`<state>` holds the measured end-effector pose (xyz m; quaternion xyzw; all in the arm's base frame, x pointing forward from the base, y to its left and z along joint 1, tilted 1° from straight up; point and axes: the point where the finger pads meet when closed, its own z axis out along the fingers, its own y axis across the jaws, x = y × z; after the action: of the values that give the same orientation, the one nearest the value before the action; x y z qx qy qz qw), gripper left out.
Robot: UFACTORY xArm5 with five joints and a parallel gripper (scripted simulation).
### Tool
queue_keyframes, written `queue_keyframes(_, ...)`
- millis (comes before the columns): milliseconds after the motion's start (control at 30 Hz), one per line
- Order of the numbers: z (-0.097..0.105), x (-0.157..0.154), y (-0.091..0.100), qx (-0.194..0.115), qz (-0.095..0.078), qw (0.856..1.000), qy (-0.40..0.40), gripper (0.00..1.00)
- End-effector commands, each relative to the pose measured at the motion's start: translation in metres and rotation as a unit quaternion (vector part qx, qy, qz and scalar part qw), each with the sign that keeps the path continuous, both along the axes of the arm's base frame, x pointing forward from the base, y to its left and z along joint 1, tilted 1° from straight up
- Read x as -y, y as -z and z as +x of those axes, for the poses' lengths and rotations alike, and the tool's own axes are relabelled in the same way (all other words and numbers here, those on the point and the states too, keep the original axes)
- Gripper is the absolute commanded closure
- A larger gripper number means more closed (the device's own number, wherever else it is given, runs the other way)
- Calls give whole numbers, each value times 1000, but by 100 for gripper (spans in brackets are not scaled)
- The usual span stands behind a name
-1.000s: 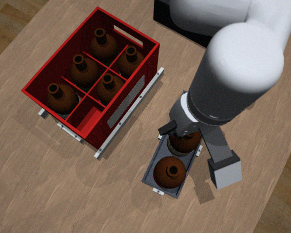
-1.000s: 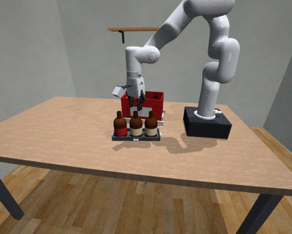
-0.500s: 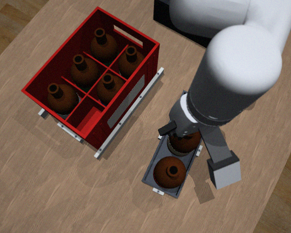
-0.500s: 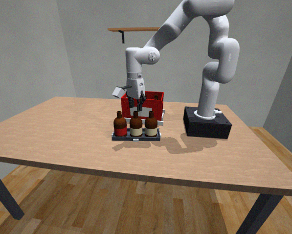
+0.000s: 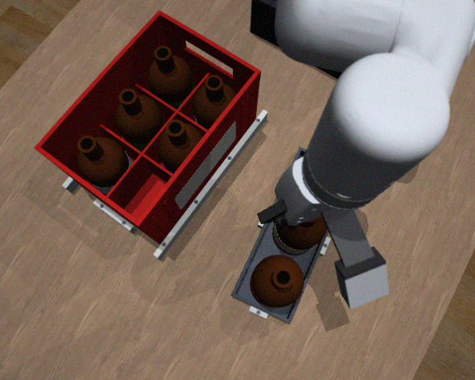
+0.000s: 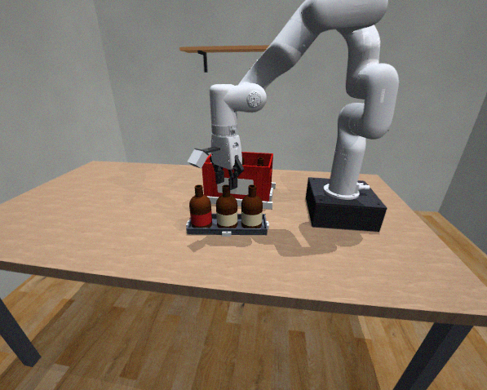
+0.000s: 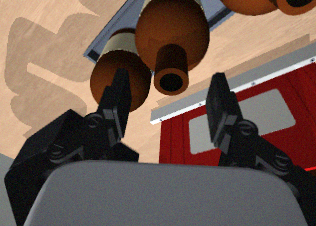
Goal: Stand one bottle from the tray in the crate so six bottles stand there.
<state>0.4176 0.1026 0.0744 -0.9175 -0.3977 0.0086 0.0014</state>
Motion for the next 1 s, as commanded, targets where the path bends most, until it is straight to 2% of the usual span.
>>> queue_keyframes(0,1,0,5,2,0,1000,0,35)
queue_keyframes(567,1,0,20,2,0,1000,0,35)
queue_keyframes(967,1,0,23,2,0,1000,0,35)
